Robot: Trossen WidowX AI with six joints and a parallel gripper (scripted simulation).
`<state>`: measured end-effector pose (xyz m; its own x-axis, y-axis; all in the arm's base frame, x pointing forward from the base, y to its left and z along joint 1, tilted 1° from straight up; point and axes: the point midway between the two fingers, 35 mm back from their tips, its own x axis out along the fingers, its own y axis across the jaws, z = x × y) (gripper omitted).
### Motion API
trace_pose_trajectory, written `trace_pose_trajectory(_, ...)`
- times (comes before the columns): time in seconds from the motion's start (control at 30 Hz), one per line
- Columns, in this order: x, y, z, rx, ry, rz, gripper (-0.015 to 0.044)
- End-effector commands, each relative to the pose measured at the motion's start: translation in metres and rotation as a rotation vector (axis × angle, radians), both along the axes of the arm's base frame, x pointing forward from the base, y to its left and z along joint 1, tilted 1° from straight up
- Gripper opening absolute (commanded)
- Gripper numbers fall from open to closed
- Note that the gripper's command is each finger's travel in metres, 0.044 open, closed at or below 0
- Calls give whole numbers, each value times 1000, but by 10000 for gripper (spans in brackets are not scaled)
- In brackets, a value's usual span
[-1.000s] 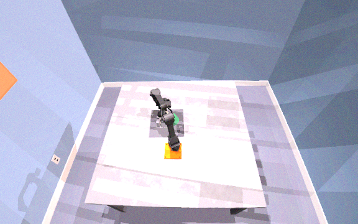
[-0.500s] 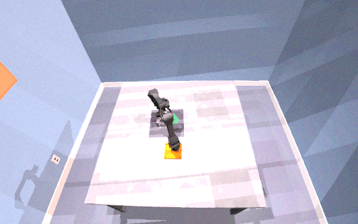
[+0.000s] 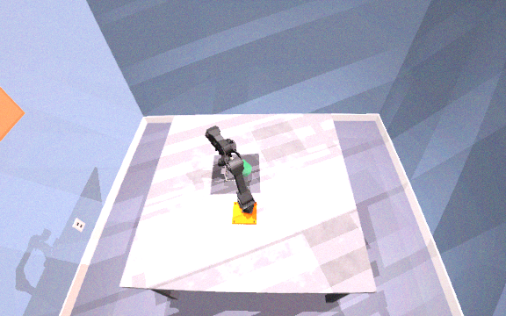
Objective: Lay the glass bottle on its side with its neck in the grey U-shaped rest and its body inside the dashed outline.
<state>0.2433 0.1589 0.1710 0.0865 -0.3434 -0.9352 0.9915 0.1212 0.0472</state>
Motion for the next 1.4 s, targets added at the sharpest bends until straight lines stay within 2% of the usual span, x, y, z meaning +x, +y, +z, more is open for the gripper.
trace_pose_trajectory(0.0,-2,9,-3,6,4,1,113)
trace_pose_trajectory(1.37,-13,56,-30,-34,-33,5,113)
